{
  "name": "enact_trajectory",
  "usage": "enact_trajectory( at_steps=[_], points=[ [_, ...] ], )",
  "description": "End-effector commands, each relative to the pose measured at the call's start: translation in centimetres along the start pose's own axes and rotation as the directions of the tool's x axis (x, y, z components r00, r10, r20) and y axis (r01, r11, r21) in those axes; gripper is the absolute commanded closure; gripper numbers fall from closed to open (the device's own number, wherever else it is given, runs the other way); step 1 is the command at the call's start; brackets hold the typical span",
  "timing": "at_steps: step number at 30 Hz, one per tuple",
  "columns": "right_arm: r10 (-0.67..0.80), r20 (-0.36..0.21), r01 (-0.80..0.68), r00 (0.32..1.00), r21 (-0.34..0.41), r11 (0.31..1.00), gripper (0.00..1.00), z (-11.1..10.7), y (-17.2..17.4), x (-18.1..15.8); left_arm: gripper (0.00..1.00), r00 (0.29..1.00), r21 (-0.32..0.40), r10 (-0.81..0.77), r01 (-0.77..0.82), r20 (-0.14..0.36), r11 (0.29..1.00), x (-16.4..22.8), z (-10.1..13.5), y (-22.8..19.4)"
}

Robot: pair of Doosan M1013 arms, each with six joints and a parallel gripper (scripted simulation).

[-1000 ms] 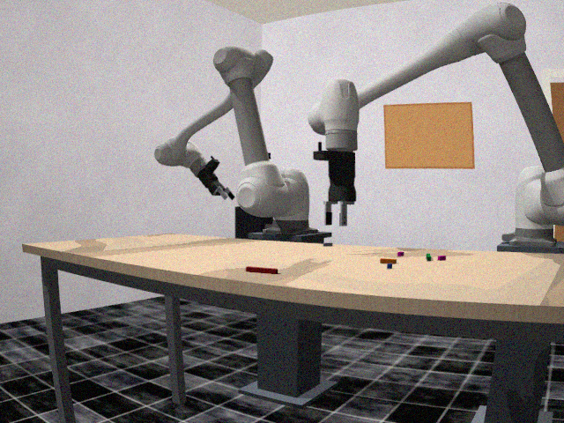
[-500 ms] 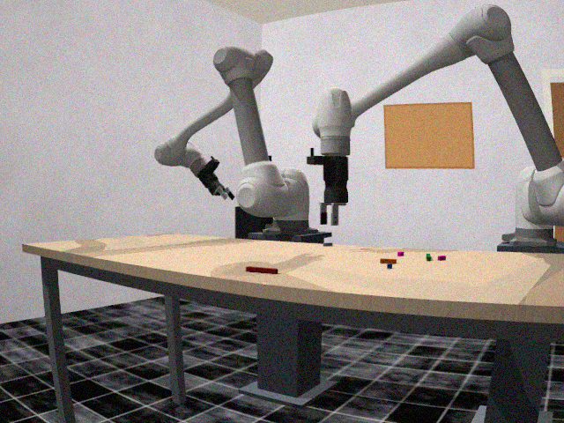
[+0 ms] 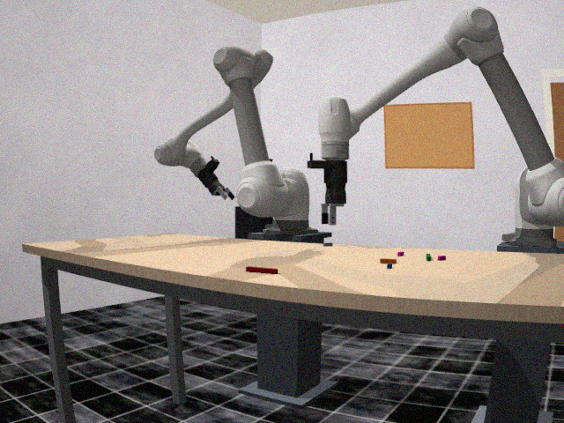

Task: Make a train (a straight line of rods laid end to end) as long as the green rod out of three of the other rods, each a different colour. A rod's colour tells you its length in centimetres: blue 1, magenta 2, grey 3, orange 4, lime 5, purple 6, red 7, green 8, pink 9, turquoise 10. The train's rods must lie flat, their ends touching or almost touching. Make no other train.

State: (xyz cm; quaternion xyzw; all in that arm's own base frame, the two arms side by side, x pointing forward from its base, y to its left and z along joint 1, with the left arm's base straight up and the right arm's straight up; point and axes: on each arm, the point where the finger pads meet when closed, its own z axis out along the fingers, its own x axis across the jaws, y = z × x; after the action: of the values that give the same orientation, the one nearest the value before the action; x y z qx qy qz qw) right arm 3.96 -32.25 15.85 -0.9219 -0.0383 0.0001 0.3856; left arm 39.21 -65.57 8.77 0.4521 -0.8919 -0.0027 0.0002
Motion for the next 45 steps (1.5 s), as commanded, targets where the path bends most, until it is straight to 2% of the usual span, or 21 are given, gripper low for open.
enact_trajectory(
  at_steps=[1,22,45],
  points=[
    [-0.001,-0.011,0.001,1.000,-0.007,1.000,0.00,0.0,0.0,0.2,0.46,1.000,0.008,0.030,-0.030,-0.003,1.000,1.9,0.0,0.7],
    [-0.001,-0.011,0.001,1.000,-0.007,1.000,0.00,0.0,0.0,0.2,0.46,1.000,0.009,0.028,-0.028,-0.004,1.000,1.8,0.0,0.6],
    [-0.001,-0.011,0.001,1.000,-0.007,1.000,0.00,0.0,0.0,0.2,0.46,1.000,0.004,0.028,-0.028,-0.001,1.000,1.7,2.2,0.8]
  ],
)
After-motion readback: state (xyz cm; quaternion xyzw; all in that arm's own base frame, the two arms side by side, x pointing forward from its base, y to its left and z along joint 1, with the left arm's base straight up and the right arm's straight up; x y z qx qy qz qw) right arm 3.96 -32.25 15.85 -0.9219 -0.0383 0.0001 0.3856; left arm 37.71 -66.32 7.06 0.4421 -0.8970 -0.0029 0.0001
